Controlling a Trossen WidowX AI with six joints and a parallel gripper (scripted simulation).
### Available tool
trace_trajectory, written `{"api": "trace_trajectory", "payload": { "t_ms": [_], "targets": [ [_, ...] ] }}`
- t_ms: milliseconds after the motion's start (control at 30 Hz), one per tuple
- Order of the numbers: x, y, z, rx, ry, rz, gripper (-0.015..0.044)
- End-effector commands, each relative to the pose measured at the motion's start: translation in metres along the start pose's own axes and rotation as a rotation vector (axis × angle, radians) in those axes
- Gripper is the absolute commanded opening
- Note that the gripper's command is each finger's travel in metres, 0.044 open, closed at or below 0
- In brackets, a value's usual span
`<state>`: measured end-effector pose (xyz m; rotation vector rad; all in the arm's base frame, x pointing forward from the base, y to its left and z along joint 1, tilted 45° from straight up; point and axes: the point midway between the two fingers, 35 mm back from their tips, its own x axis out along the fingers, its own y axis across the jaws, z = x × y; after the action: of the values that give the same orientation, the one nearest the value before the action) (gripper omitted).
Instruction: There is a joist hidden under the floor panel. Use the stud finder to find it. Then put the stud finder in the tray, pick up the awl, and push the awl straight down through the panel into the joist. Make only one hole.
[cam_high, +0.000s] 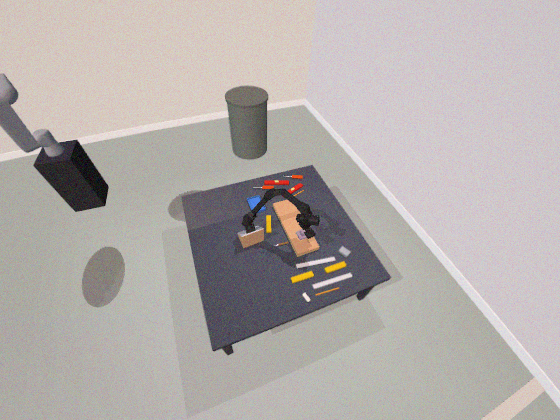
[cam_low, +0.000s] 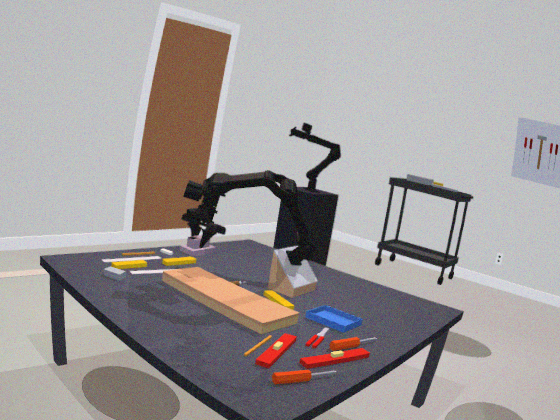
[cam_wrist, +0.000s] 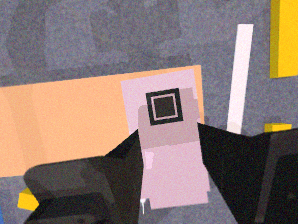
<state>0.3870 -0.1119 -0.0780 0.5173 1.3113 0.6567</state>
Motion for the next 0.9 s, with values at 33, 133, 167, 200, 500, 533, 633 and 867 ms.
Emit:
{"api": "trace_trajectory", "payload": {
  "t_ms": [33,133,167,200,500,533,633,867],
  "targets": [
    [-0.008,0.035,0.02,-0.097,-0.015,-0.013,0.0],
    [-0.007,0.057,0.028,-0.146,-0.012,-0.013,0.0],
    [-0.007,0.064,0.03,-0.163,-0.011,-0.013,0.0],
    [-0.007,0.071,0.032,-0.179,-0.01,-0.013,0.0],
    [-0.004,0.138,0.044,-0.329,-0.003,-0.006,0.0],
    [-0.004,0.145,0.044,-0.346,-0.002,-0.004,0.0],
    [-0.003,0.167,0.045,-0.396,-0.001,0.001,0.0],
    [0.0,0.219,0.042,-0.514,0.001,0.019,0.0]
  ]
}}
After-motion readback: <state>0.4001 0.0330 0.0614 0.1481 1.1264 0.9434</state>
